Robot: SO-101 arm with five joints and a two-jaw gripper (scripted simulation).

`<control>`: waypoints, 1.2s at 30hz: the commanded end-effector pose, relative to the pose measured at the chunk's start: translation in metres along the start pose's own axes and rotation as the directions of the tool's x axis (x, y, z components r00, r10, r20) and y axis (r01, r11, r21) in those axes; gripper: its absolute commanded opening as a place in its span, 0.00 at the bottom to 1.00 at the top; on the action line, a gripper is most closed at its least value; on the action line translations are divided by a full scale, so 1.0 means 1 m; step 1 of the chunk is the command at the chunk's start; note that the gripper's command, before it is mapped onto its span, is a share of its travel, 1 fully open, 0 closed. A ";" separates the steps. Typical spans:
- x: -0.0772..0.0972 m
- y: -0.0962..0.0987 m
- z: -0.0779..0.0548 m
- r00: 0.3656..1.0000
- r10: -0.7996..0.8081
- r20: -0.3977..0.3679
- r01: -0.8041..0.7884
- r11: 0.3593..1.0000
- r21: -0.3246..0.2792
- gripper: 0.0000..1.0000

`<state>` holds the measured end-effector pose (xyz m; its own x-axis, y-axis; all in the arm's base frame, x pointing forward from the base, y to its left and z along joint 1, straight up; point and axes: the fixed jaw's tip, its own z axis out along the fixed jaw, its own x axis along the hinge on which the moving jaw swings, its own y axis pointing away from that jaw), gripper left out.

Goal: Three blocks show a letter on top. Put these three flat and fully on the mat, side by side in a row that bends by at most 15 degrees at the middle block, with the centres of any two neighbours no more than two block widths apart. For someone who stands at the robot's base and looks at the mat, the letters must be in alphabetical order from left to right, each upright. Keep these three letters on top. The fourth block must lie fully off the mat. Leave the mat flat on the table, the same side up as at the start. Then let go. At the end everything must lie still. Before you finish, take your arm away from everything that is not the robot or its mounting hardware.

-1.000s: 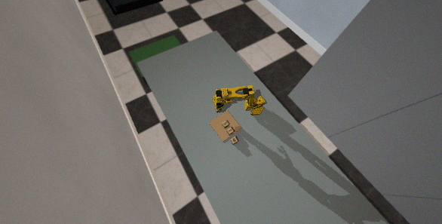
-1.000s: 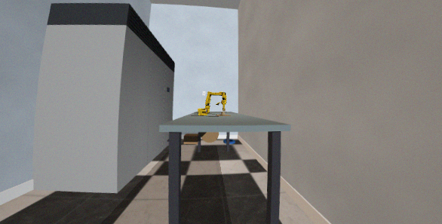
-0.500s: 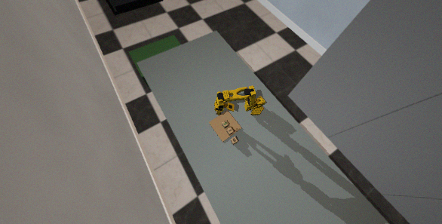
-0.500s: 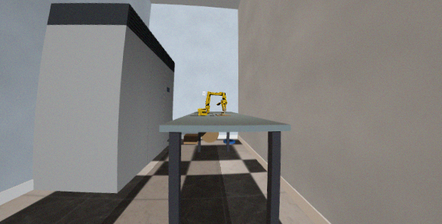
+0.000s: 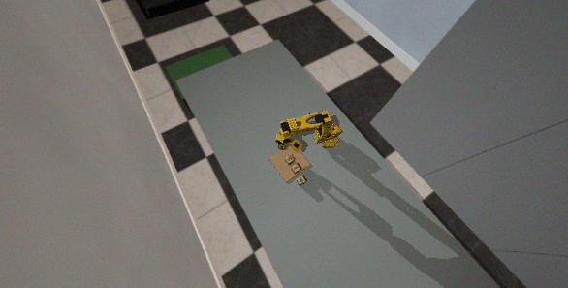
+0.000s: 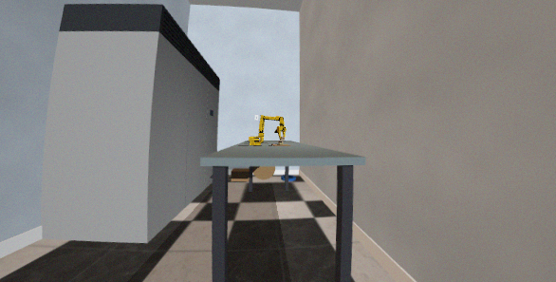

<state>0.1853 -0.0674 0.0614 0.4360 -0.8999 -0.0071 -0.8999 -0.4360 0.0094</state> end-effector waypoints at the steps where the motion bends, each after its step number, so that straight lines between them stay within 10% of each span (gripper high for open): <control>1: 0.003 -0.011 -0.020 0.990 0.117 -0.077 -0.108 0.988 0.106 0.00; 36: -0.010 -0.016 -0.018 0.900 0.435 -0.032 -0.428 0.895 0.127 0.00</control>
<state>0.1829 -0.0502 0.0606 0.0058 -1.0000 -0.0012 -0.9999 -0.0058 0.0103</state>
